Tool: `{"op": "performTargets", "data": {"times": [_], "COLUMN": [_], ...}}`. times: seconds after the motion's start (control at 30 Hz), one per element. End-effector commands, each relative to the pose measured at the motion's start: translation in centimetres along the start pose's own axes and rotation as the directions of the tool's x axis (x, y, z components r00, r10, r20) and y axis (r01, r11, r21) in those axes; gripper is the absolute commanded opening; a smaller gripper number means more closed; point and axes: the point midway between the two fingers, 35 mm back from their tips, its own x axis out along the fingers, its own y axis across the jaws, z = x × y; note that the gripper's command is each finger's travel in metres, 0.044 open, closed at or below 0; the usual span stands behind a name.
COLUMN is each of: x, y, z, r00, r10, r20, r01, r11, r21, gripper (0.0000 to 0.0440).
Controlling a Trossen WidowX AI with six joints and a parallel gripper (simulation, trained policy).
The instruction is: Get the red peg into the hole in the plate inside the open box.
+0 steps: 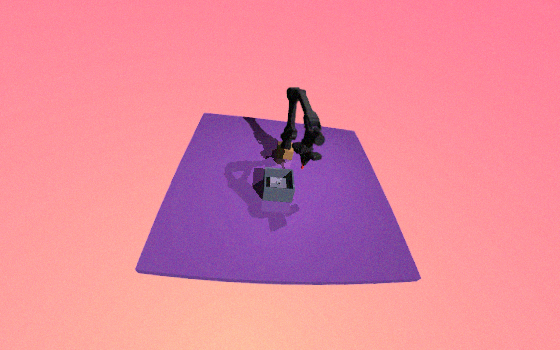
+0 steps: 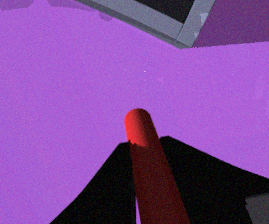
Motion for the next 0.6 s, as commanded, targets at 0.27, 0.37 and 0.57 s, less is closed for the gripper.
{"op": "performTargets", "data": {"times": [0.27, 0.37, 0.57], "x": [0.0, 0.2, 0.9], "y": [0.1, 0.0, -0.3], "z": [5.2, 6.3, 8.3], "r00": [0.998, 0.997, 0.996], "r10": [-0.010, -0.013, -0.020], "r20": [0.062, 0.071, 0.087], "r01": [0.006, 0.007, 0.009], "r11": [0.997, 0.996, 0.991], "r21": [0.073, 0.092, 0.130], "gripper": [0.0000, 0.0000, 0.0001]}}
